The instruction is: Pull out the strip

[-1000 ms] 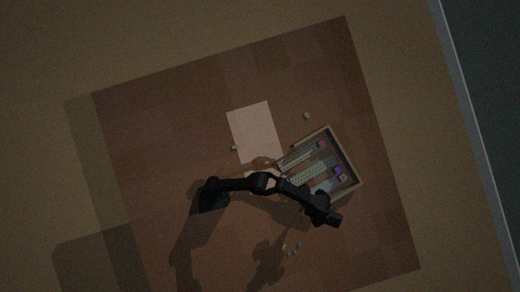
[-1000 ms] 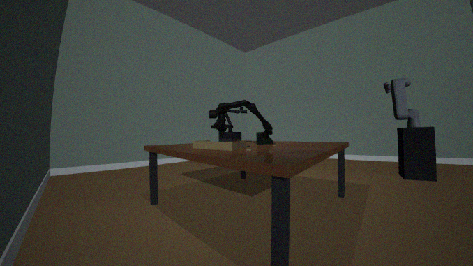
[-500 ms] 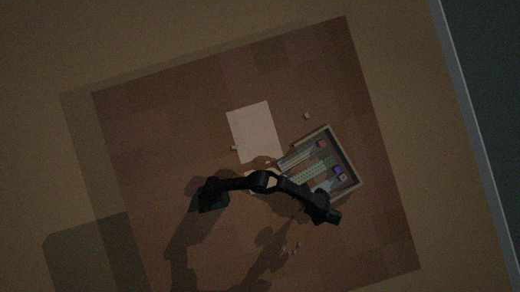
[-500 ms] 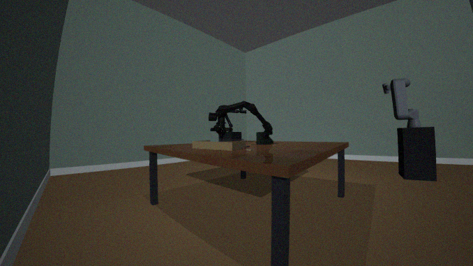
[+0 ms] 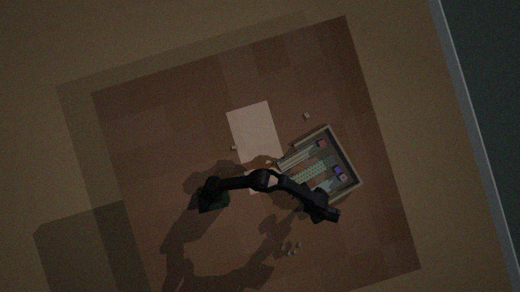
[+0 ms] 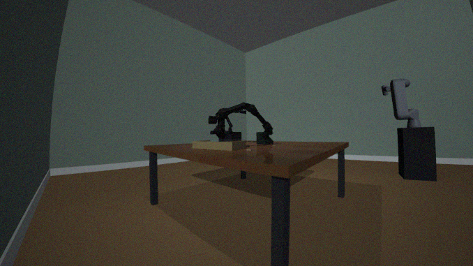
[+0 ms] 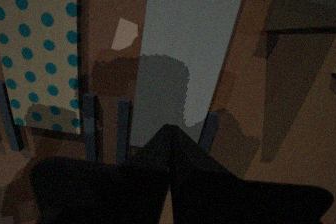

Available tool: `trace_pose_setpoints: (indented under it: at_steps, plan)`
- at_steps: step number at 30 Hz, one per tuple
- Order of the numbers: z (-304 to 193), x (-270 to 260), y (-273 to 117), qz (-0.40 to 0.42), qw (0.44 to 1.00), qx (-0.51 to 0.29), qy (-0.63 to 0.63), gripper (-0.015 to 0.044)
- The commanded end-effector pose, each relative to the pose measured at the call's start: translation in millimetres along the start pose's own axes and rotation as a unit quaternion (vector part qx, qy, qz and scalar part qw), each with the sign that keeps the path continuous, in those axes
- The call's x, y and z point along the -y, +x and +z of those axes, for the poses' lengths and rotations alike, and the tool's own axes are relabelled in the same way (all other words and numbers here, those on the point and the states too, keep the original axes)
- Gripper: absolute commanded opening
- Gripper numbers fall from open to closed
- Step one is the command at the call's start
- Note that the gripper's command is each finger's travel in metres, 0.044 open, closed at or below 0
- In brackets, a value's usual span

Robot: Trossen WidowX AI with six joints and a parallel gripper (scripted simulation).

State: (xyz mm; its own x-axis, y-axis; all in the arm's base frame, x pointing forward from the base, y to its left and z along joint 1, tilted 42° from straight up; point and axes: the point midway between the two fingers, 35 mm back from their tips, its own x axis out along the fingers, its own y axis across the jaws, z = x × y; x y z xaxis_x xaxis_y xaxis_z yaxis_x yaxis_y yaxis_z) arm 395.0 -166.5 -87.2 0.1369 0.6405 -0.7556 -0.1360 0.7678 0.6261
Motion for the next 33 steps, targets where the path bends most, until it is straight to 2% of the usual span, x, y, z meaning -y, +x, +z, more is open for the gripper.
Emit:
trace_pose_setpoints:
  at_steps: [1,33]
  plan:
    - [-2,0,7,0.003,1.0,0.0,0.004,0.0]
    - [-2,0,19,0.003,1.0,0.0,0.004,0.0]
